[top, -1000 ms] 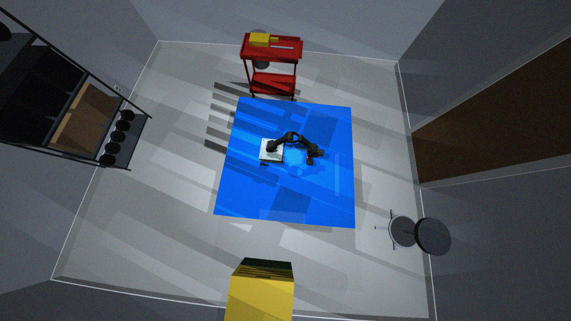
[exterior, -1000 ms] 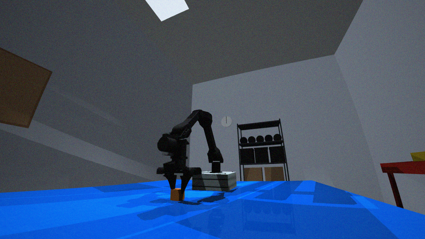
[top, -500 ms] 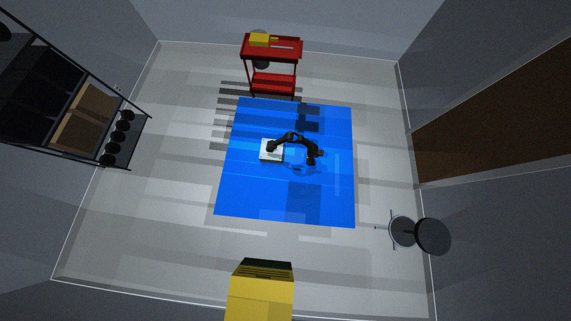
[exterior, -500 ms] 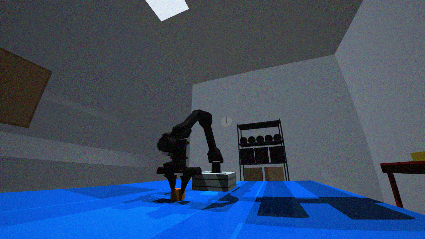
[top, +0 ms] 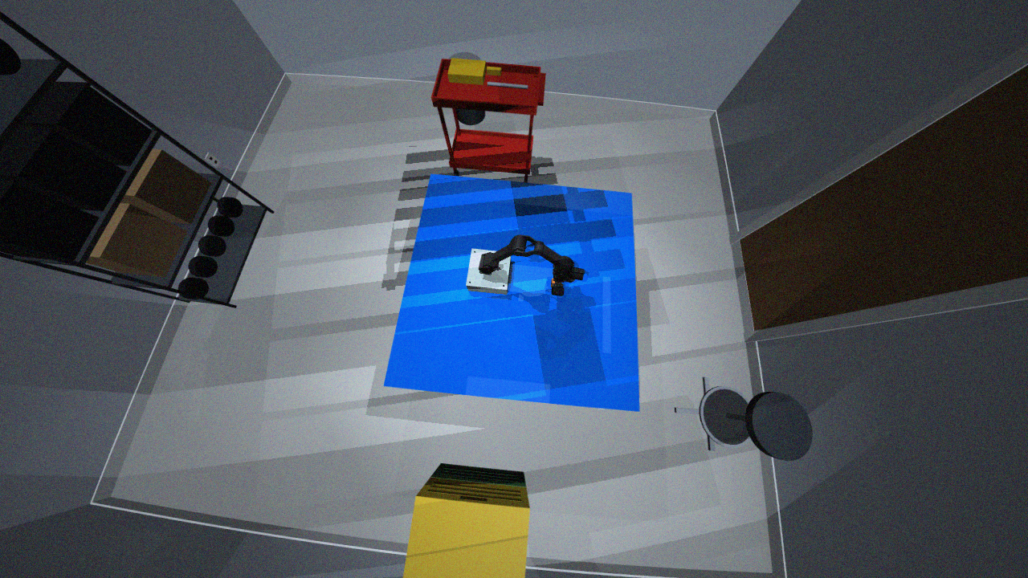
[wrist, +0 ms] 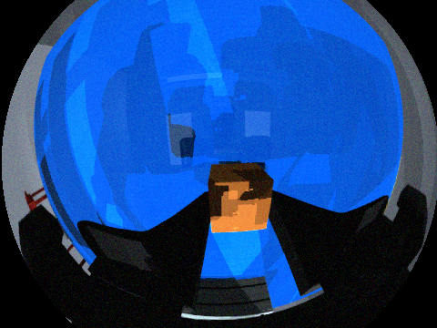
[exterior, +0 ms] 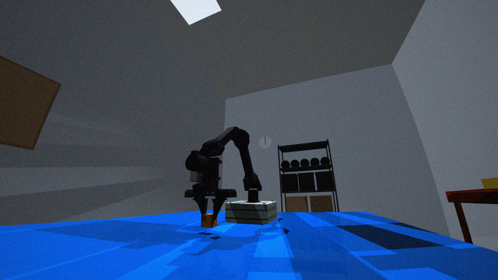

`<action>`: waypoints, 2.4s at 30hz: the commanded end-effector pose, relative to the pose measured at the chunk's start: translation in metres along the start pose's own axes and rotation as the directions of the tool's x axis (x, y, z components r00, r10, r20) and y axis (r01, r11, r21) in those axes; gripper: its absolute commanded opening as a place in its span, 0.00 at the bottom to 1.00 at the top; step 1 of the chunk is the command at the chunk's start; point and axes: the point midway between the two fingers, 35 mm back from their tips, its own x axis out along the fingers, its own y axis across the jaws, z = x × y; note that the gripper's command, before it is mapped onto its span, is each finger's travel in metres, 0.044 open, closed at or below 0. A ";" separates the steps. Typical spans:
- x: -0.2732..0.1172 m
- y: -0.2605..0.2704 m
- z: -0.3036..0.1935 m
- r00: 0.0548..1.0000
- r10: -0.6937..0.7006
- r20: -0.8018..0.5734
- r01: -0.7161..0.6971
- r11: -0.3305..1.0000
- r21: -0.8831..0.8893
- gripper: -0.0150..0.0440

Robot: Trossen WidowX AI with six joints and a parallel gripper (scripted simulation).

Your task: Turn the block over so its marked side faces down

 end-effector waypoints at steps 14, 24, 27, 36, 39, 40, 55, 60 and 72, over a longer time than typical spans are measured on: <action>0.004 -0.001 0.006 0.974 -0.004 0.227 0.003 1.000 0.003 0.25; 0.006 -0.001 0.004 0.930 -0.004 0.368 0.003 1.000 0.002 0.25; 0.006 -0.001 0.003 0.913 -0.004 0.409 0.003 1.000 0.002 0.25; 0.003 -0.001 -0.002 0.862 -0.004 0.506 0.004 1.000 0.000 0.25; 0.003 -0.001 -0.002 0.862 -0.004 0.506 0.004 1.000 0.000 0.25; 0.003 -0.001 -0.002 0.862 -0.004 0.506 0.004 1.000 0.000 0.25; 0.029 -0.003 0.009 0.758 -0.005 0.653 0.004 1.000 0.003 0.25; 0.035 -0.003 0.010 0.709 -0.005 0.705 0.004 1.000 0.003 0.25; 0.039 -0.002 0.003 0.578 -0.004 0.816 0.003 1.000 0.002 0.25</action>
